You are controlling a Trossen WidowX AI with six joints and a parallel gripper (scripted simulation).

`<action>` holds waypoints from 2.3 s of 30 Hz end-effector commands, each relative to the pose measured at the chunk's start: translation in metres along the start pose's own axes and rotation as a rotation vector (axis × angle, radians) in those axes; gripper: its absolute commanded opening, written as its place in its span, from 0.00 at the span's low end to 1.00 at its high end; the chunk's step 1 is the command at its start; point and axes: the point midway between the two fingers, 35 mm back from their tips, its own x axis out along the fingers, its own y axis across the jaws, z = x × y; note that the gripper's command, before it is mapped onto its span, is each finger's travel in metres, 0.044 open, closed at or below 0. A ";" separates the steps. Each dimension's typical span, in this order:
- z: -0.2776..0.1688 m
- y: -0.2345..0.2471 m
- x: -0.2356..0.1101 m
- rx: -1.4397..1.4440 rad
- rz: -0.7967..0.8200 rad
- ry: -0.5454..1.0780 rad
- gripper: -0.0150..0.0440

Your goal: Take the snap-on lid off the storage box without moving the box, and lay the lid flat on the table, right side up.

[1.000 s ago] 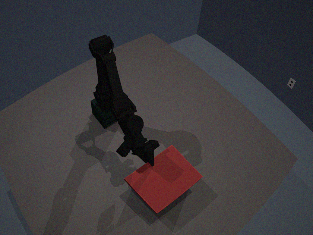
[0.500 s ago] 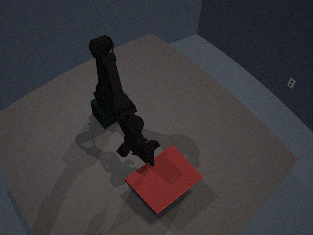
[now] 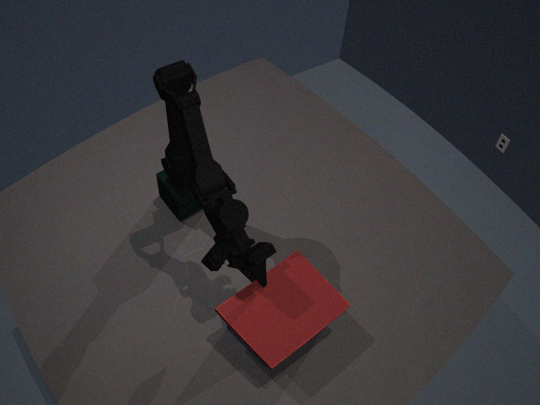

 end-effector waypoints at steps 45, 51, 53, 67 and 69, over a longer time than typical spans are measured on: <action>0.000 0.035 -0.019 0.006 0.002 -0.008 0.25; 0.000 0.043 -0.022 0.006 0.002 -0.008 0.25; 0.000 0.046 -0.023 0.006 0.002 -0.008 0.25; 0.000 0.067 -0.027 0.007 0.003 -0.008 0.25; 0.000 0.070 -0.027 0.007 0.003 -0.008 0.25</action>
